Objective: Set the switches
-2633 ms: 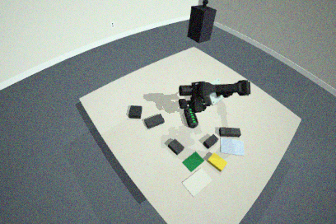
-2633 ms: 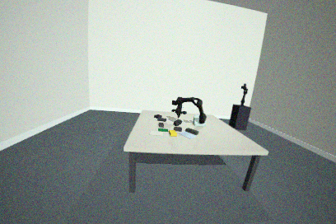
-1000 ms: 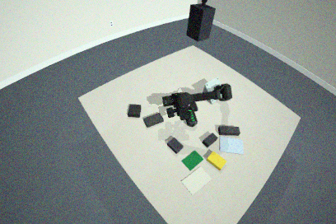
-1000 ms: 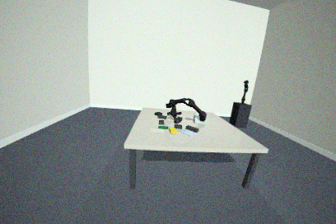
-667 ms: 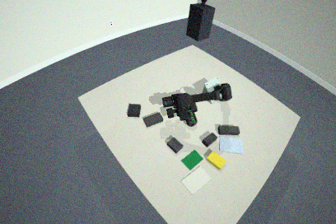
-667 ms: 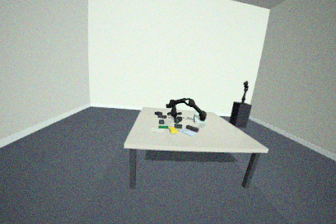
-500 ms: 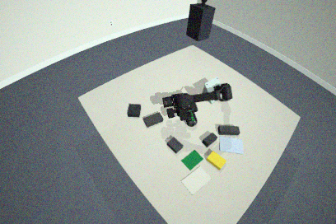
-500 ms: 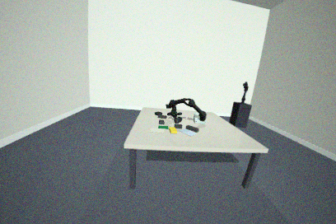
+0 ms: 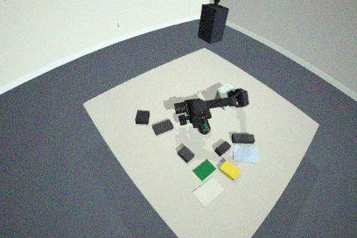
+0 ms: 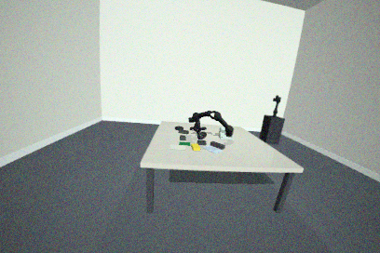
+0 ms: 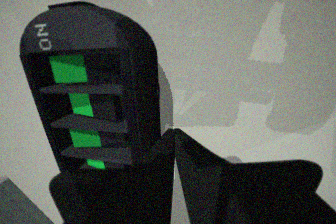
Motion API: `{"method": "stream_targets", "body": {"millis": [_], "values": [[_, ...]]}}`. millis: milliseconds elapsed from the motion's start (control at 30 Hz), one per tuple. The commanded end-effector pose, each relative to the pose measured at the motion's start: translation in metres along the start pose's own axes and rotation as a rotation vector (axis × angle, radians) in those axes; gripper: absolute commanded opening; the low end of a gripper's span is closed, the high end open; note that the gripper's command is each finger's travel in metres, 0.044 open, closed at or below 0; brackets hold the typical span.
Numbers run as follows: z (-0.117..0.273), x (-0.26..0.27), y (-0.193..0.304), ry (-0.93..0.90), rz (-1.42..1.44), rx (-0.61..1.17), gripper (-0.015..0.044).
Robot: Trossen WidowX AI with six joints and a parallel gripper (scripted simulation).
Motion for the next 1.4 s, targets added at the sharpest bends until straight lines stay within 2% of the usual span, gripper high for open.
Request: {"method": "stream_targets", "body": {"millis": [0,100,300,433,833,1100,1367], "values": [[-0.003,0.005,0.000,-0.009,-0.010,-0.001,0.0000],[0.006,0.001,0.000,0.000,-0.001,0.000,0.0000],[0.047,-0.001,0.001,-0.008,-0.010,0.001,0.0000],[0.047,0.001,0.001,0.002,-0.010,0.001,0.0000],[0.043,0.034,0.000,0.189,-0.001,-0.001,0.0000],[0.043,0.035,-0.001,0.196,0.004,0.004,0.0000],[0.091,0.044,-0.001,0.197,0.002,0.005,0.0210]]}}
Point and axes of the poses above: the point midway between the two fingers, 35 mm back from their tips, its own z axis back along the fingers, its own x axis across the jaws, y = z × x, the point moved 10 cm from there along z, back along the fingers
